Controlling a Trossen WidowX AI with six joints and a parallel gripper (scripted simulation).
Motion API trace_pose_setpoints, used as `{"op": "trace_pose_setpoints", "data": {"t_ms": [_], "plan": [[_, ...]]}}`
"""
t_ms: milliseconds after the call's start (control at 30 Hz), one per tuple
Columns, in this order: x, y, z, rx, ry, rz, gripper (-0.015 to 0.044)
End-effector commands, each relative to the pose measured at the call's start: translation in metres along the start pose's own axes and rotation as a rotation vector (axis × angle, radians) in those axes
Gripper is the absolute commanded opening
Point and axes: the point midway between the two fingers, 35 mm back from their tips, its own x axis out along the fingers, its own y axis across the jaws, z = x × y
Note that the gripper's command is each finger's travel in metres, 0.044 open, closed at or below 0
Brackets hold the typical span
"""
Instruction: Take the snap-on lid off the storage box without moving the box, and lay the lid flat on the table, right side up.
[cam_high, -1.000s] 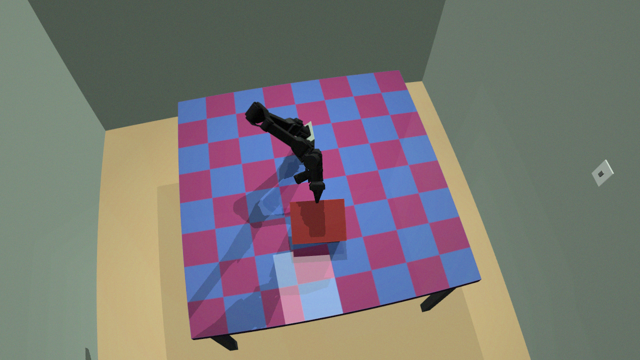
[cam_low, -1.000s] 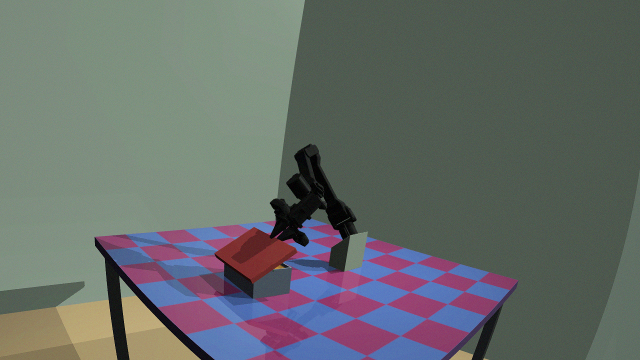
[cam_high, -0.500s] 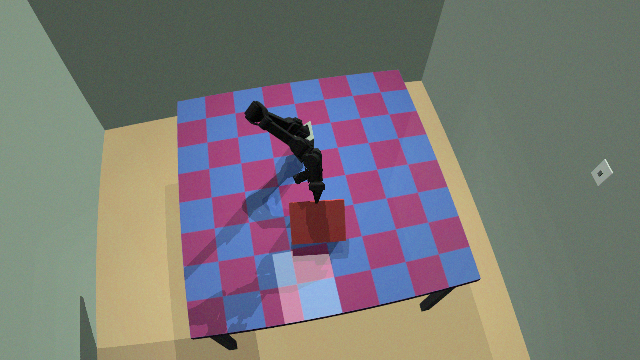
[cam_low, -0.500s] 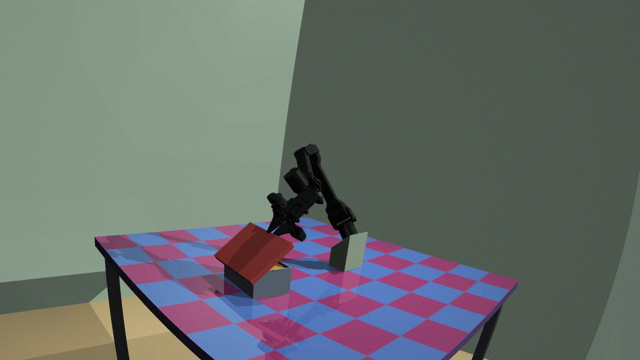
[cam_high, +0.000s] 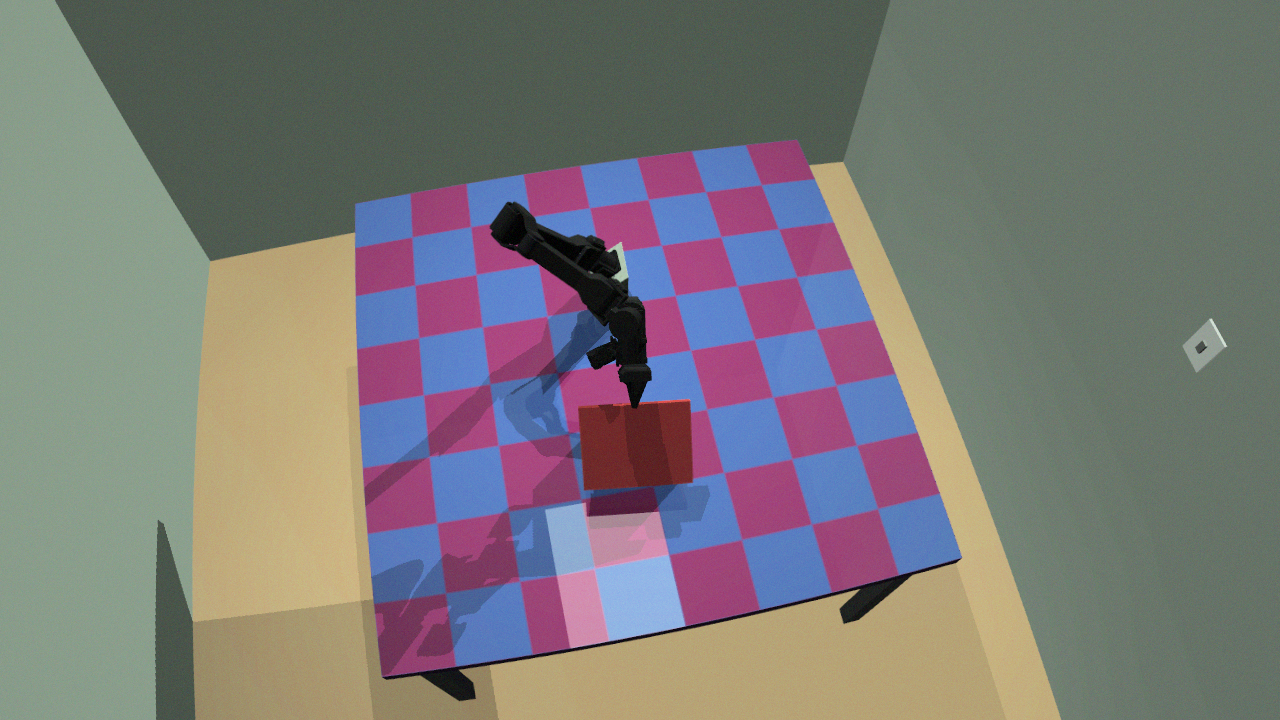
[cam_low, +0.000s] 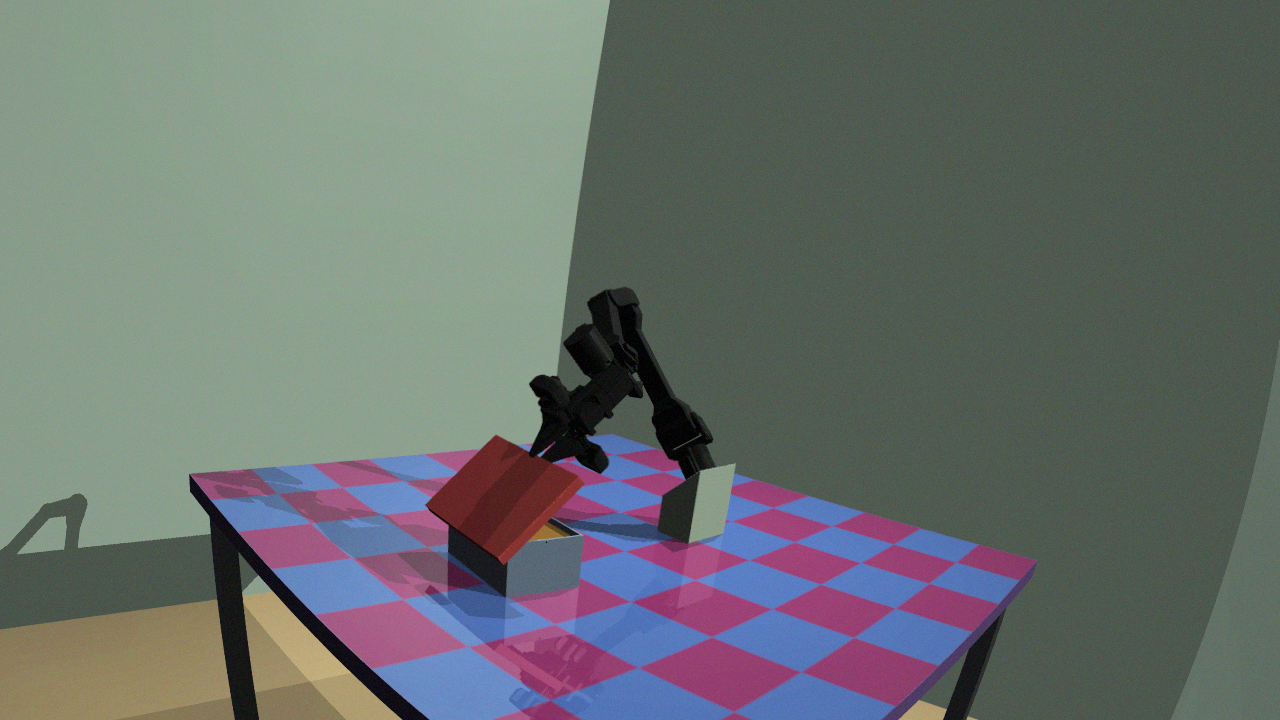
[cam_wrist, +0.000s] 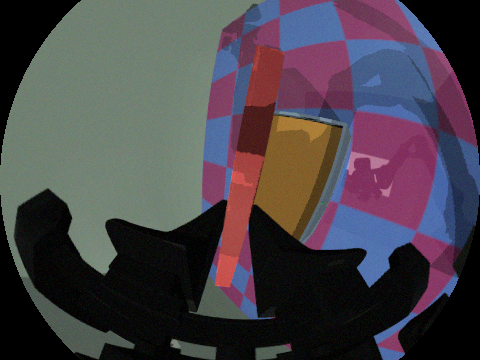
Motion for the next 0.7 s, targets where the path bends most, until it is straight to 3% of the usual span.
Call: {"op": "trace_pose_setpoints", "data": {"t_ms": [0,667], "plan": [[-0.005,0.011,0.0,0.015,0.001,0.014,0.0],[-0.022,0.03,0.0,0.015,0.002,0.013,0.0]]}}
